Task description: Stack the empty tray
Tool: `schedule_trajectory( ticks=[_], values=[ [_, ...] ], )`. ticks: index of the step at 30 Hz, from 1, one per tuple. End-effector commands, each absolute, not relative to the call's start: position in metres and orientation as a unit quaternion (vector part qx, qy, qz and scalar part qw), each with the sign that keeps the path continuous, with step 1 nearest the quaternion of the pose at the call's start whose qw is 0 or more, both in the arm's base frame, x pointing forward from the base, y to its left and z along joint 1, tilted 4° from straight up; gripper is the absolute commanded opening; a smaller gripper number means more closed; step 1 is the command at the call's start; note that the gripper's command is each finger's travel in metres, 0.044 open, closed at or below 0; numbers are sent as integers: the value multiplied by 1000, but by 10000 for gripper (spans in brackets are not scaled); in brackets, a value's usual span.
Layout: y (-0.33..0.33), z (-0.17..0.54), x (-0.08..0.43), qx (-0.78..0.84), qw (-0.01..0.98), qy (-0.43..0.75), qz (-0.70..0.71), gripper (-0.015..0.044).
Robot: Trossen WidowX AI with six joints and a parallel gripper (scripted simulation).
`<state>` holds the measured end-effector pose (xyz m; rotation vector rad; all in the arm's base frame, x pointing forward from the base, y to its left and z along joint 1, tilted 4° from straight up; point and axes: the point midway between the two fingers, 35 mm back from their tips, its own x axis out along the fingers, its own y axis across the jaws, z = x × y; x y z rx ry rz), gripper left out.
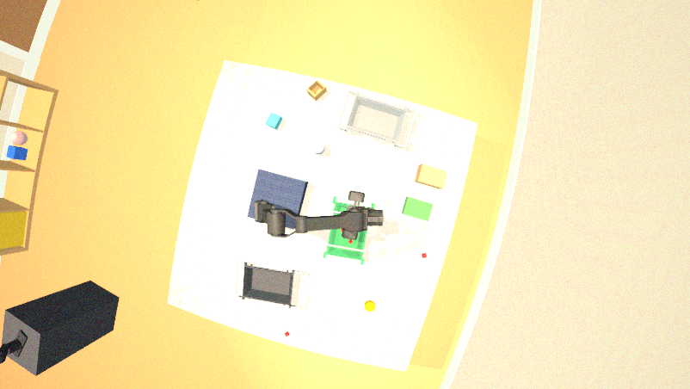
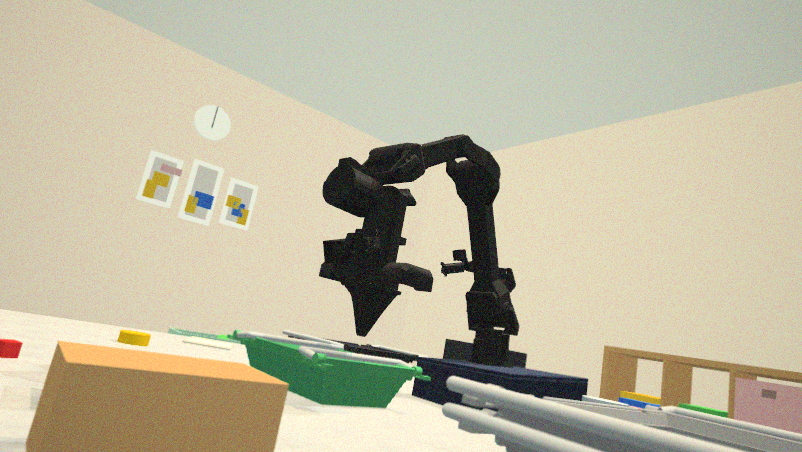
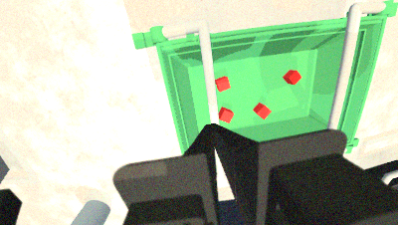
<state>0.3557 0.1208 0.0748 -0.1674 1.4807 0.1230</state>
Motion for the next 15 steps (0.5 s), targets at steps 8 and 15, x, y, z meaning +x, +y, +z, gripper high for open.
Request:
schedule_trajectory(
  ticks=[8, 15],
  values=[
    [121, 75, 356, -76, 733, 673, 56, 52],
    [122, 88, 357, -76, 734, 672, 56, 236]
  ],
)
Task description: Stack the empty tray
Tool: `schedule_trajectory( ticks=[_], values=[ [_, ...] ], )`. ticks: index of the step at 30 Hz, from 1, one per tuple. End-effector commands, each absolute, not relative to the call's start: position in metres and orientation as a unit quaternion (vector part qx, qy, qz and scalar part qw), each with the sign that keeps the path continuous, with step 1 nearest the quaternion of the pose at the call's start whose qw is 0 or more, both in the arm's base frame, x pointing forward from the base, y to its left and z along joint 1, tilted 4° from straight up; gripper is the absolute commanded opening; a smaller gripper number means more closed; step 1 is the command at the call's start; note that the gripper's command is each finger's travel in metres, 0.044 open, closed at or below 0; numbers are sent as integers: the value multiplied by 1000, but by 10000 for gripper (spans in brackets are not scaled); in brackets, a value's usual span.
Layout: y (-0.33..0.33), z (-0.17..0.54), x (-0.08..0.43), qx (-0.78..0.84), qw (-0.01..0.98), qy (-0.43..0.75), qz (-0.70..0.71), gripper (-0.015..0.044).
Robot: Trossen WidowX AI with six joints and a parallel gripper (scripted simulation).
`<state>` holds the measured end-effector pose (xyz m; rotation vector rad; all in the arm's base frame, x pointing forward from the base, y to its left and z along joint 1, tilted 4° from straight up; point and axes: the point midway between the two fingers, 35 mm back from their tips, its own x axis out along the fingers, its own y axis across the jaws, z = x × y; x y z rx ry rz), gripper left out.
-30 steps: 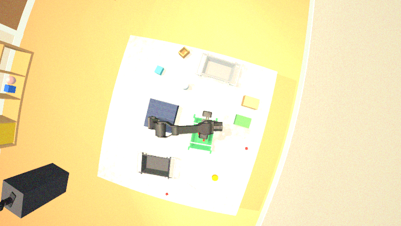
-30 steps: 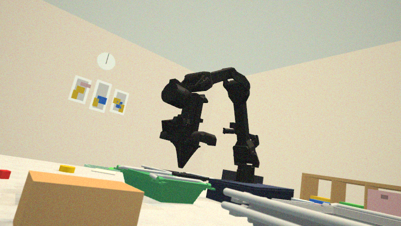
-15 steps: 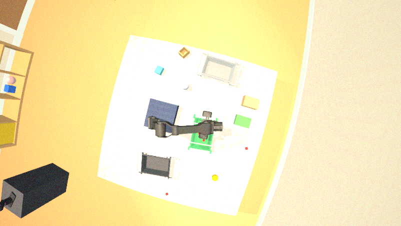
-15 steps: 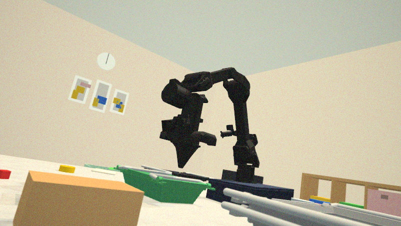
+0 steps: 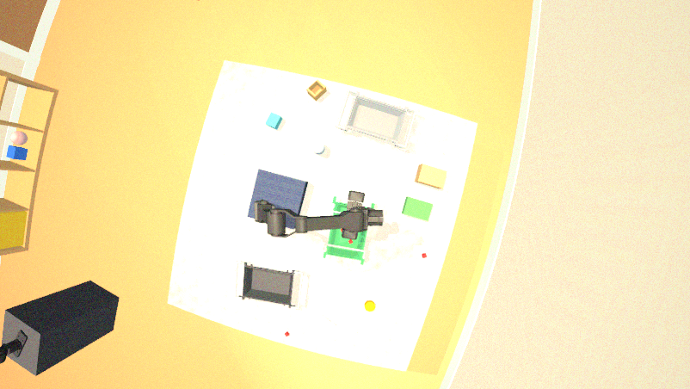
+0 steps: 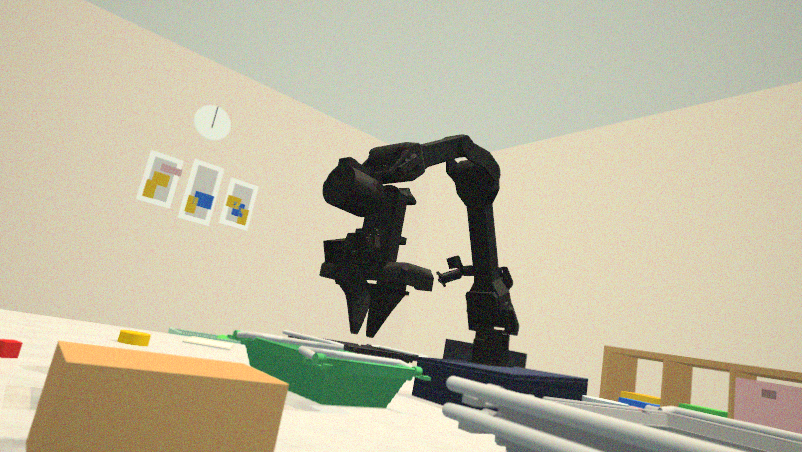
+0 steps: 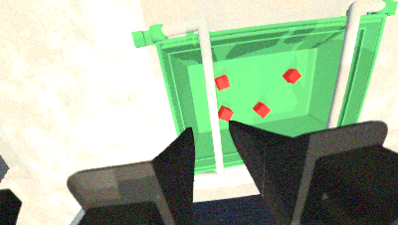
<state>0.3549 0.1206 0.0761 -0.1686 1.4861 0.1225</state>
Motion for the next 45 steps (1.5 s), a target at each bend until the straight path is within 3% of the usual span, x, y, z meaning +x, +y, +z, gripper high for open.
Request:
schedule_trajectory(
  ticks=[1, 8, 12, 15, 27, 35, 45],
  values=[
    [123, 96, 358, -76, 734, 672, 57, 263],
    [124, 187, 351, -77, 739, 667, 59, 440],
    [122, 220, 341, -77, 740, 665, 60, 440],
    [113, 192, 352, -56, 739, 670, 40, 440],
    [-80, 152, 336, 320, 660, 602, -316, 440],
    [-183, 122, 266, 530, 503, 451, -512, 440],
    [-253, 82, 138, 697, 215, 171, -662, 440]
  ],
)
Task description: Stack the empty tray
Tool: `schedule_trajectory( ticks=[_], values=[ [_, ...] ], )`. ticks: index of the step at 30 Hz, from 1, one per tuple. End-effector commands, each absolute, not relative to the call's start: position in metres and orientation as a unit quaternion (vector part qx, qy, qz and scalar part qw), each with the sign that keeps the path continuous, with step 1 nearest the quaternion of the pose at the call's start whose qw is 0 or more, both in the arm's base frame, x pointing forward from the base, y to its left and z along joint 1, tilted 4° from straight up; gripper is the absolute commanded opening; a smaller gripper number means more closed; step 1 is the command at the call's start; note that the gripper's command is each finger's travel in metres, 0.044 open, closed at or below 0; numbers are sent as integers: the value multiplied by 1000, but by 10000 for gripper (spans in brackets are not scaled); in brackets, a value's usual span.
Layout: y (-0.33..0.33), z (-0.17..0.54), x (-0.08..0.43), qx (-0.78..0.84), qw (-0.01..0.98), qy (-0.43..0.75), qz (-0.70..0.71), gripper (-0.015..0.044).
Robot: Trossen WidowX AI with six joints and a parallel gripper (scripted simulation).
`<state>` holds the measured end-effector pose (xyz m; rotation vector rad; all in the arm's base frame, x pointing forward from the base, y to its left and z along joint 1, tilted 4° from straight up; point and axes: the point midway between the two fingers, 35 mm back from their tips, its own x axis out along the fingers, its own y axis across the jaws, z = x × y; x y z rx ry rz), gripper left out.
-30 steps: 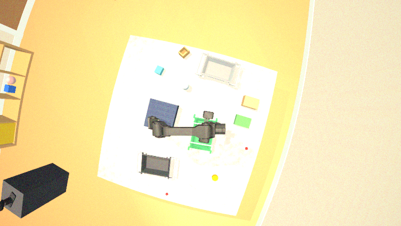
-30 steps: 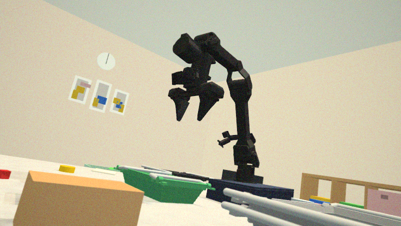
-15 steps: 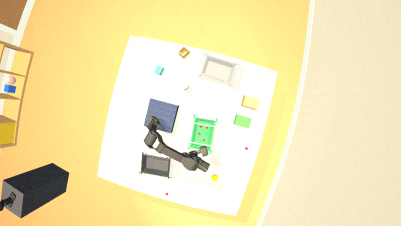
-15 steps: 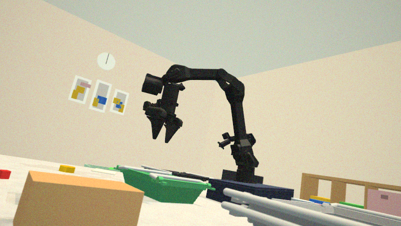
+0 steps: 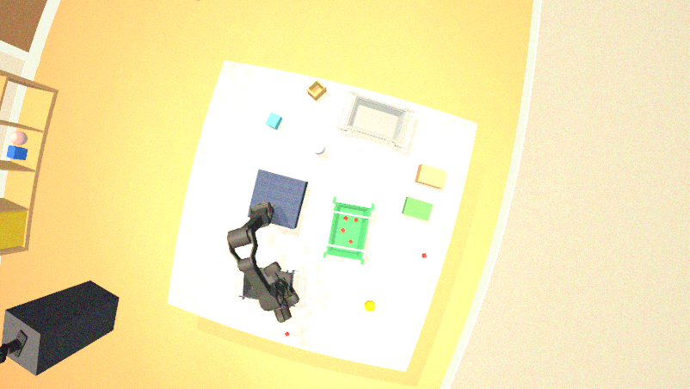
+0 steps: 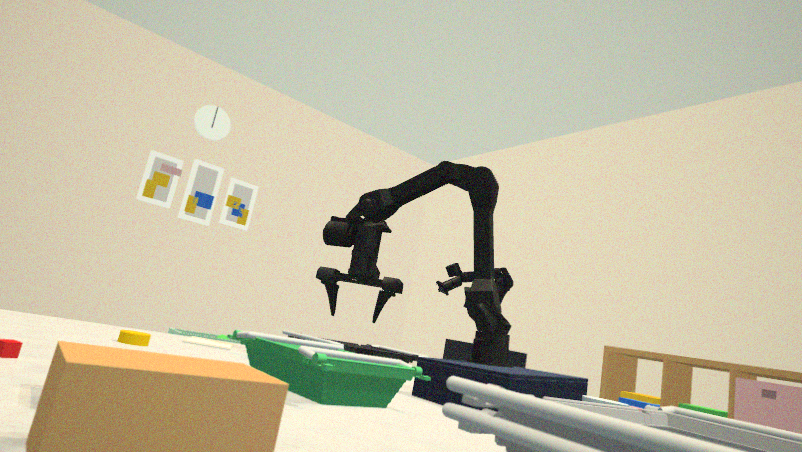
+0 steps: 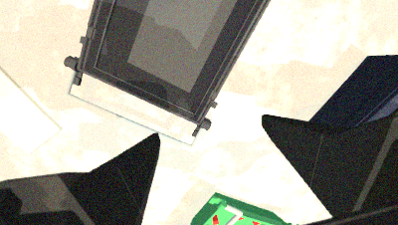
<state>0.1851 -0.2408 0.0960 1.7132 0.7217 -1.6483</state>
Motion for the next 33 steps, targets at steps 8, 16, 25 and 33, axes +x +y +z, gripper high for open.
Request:
schedule_trajectory(
  ticks=[8, 16, 25, 33],
  values=[
    [-259, 68, 92, 722, 103, 62, -681, 440],
    [-260, 63, 92, 722, 103, 62, -681, 440],
    [-264, 21, 97, 722, 103, 62, -681, 440],
    [-263, -15, 99, 723, 102, 62, -681, 440]
  ],
)
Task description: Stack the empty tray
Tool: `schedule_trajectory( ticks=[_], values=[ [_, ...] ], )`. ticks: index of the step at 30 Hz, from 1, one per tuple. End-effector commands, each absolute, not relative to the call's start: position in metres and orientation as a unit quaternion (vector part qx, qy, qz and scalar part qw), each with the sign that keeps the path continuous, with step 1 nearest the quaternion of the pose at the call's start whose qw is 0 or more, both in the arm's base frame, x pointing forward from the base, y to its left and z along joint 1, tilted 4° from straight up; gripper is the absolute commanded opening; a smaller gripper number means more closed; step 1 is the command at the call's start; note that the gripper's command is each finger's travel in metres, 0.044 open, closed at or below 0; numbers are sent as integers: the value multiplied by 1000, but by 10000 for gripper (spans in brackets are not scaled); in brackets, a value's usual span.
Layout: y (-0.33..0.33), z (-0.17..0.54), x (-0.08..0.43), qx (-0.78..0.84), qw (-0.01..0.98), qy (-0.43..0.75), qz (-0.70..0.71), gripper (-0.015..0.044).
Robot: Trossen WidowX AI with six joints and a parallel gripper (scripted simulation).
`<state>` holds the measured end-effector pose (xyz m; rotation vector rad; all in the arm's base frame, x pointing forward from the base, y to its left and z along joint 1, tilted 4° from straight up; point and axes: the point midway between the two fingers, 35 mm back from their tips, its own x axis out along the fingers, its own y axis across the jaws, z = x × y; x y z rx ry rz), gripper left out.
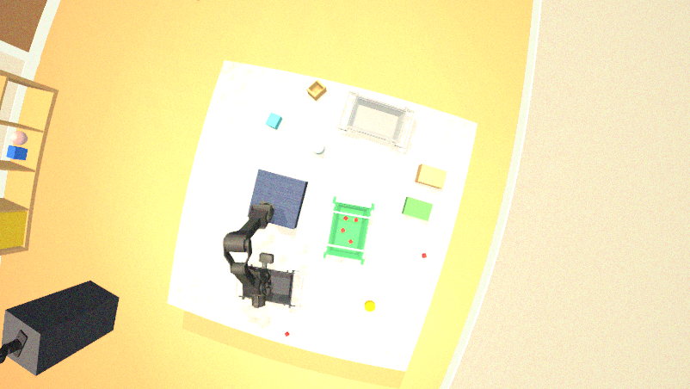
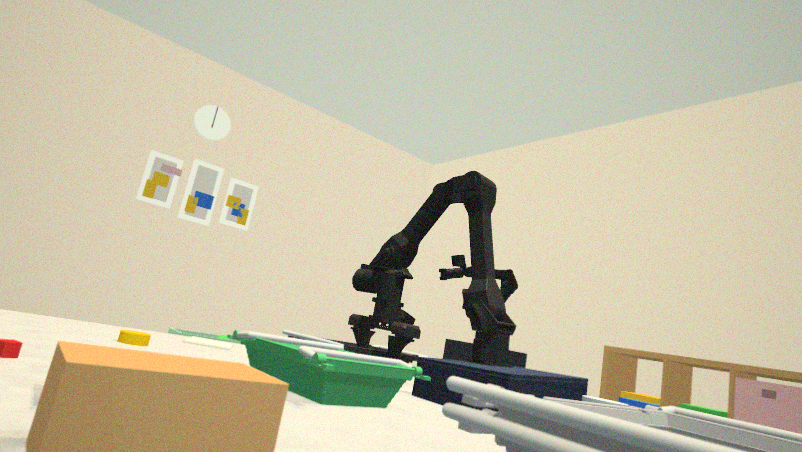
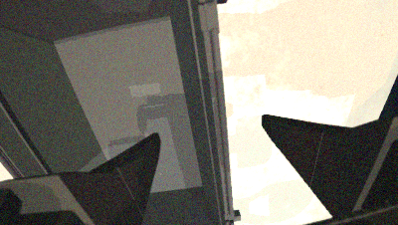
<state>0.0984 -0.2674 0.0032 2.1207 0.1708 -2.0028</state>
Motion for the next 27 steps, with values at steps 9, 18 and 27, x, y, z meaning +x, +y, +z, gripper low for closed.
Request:
schedule_trajectory(
  ticks=[9, 18, 27],
  values=[
    [-262, -15, 99, 723, 102, 62, -681, 440],
    [-262, -15, 99, 723, 102, 62, -681, 411],
    [-262, -15, 99, 723, 102, 62, -681, 279]
  ],
)
